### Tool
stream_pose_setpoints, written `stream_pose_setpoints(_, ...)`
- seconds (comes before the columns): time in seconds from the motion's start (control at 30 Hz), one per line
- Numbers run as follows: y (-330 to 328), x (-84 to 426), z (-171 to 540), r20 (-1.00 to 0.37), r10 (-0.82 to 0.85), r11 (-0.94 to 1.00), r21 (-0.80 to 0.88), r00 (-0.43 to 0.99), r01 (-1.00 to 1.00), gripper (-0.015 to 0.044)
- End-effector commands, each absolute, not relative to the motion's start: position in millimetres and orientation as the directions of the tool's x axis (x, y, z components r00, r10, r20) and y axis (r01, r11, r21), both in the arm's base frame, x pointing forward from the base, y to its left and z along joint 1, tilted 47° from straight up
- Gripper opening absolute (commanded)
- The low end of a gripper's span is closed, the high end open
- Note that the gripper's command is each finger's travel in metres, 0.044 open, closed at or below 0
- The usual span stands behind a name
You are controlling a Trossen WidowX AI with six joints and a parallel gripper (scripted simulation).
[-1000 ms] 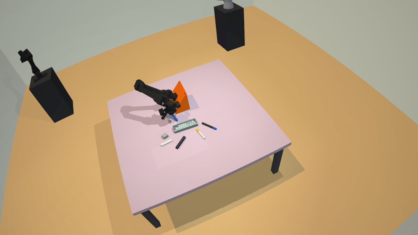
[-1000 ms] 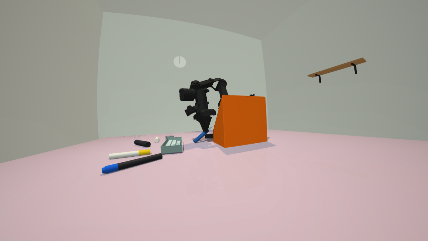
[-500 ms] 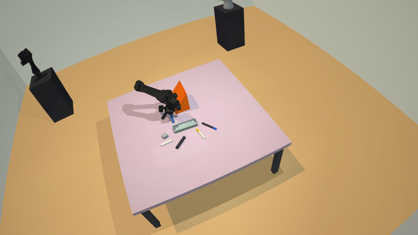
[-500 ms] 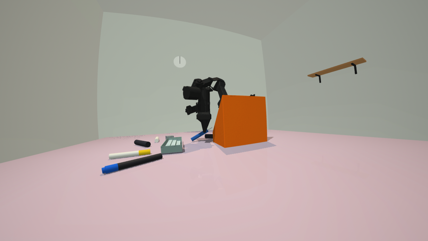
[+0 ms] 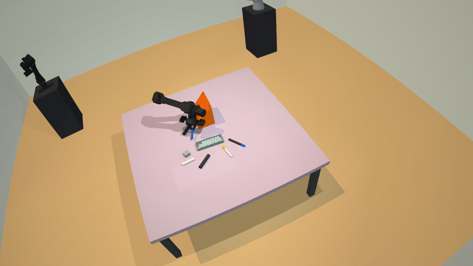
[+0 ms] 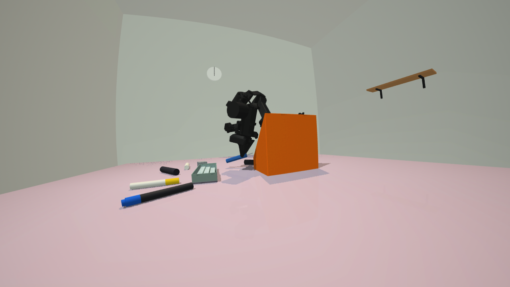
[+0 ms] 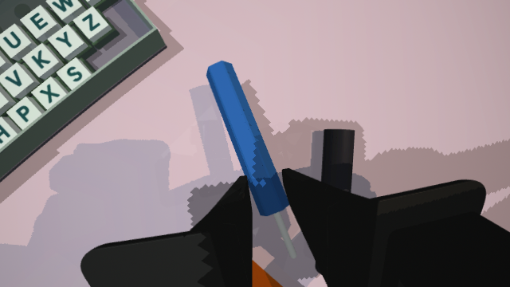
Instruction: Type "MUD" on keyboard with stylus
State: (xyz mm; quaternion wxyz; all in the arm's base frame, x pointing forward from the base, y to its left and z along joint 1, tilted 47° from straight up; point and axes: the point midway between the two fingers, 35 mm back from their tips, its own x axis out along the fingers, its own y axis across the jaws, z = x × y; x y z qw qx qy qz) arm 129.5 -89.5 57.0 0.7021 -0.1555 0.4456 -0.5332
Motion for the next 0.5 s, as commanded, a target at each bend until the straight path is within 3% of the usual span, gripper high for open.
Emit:
stream_pose_setpoints(0.0,-89.8,128.1,58.6,-0.418,-0.906,0.354,-0.651,0.072,0.671,0.0000)
stream_pose_setpoints(0.47,-87.4,130.7,64.5,-0.308,-0.929,0.333,-0.447,0.207,0.830,0.0000)
